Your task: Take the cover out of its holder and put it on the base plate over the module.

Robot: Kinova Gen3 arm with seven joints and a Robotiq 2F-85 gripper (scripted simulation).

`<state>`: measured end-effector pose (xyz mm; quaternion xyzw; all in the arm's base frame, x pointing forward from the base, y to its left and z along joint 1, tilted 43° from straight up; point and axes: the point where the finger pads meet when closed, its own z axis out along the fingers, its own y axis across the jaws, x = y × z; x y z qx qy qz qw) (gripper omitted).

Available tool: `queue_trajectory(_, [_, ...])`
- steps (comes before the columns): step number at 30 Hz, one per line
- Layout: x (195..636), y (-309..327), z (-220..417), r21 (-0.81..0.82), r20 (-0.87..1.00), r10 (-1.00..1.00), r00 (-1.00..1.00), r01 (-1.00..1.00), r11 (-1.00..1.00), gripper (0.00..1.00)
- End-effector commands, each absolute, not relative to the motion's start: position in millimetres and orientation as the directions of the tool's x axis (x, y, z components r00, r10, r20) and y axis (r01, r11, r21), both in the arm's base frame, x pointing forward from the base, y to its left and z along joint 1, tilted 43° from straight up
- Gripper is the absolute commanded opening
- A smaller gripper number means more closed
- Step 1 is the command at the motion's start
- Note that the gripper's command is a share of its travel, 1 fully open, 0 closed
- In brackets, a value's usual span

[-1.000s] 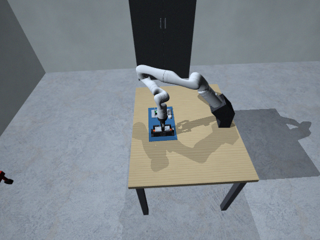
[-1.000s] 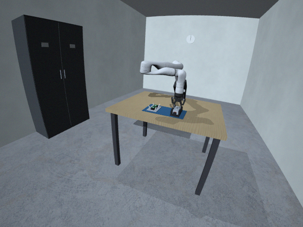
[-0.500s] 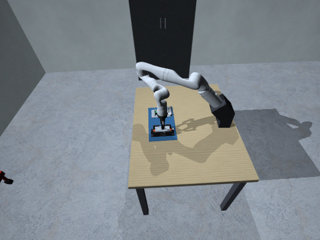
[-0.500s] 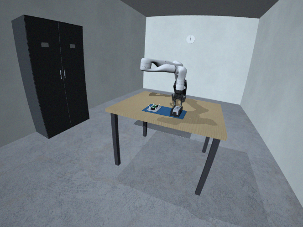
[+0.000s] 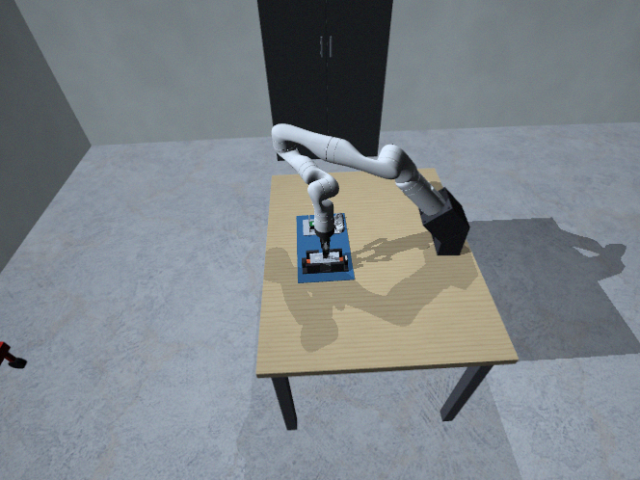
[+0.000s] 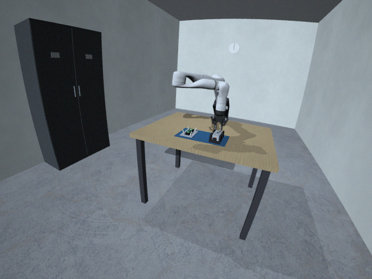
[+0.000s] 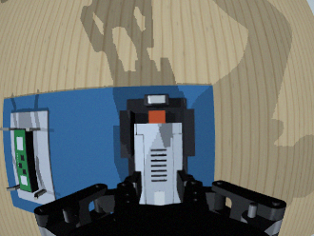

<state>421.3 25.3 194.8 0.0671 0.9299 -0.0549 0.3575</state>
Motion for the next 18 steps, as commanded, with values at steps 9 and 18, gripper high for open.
queue_trajectory(9, [421.3, 25.5, 195.3, -0.054, -0.673, 0.085, -0.735, 0.164, 0.985, 0.00])
queue_trajectory(18, [421.3, 25.5, 195.3, -0.054, -0.673, 0.085, -0.735, 0.164, 0.985, 0.00])
